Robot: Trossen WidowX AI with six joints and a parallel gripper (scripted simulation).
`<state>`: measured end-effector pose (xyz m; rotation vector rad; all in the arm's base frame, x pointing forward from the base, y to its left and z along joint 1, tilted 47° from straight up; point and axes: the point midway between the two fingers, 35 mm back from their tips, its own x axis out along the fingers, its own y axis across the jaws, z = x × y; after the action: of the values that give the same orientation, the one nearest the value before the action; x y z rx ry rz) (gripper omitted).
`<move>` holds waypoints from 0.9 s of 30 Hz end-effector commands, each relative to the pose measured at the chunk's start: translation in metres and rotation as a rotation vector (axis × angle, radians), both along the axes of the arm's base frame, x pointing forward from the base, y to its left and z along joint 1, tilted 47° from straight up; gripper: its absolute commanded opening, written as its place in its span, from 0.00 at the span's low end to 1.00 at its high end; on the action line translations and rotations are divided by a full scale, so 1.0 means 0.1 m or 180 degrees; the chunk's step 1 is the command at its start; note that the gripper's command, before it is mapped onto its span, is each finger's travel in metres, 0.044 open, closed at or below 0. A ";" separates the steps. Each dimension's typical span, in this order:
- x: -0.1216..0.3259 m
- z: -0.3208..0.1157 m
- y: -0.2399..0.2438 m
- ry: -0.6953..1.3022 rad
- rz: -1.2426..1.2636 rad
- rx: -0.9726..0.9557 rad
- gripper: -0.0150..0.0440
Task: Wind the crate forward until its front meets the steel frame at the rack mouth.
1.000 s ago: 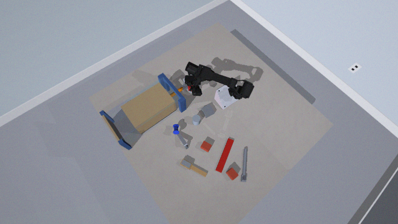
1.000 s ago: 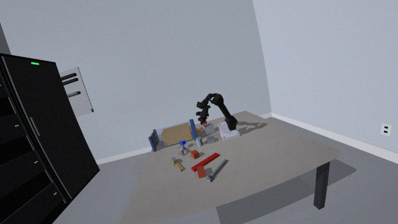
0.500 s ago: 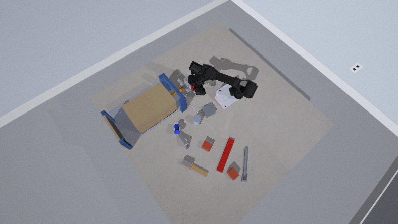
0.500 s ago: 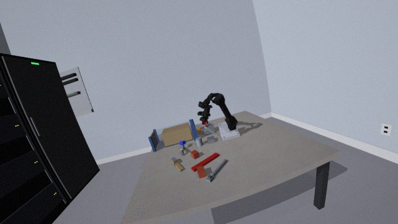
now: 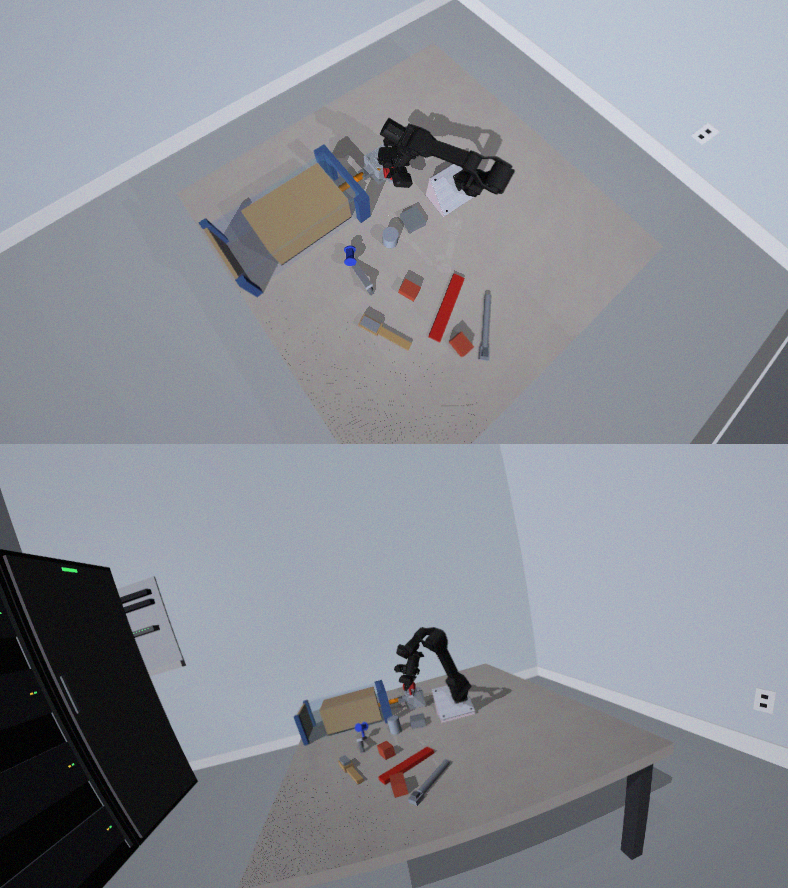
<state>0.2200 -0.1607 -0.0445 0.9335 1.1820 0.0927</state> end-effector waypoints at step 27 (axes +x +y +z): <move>-0.50 -0.03 0.02 0.0115 -0.0037 0.0037 0.25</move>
<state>0.1837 -0.1599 -0.0448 0.9391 1.1839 0.0931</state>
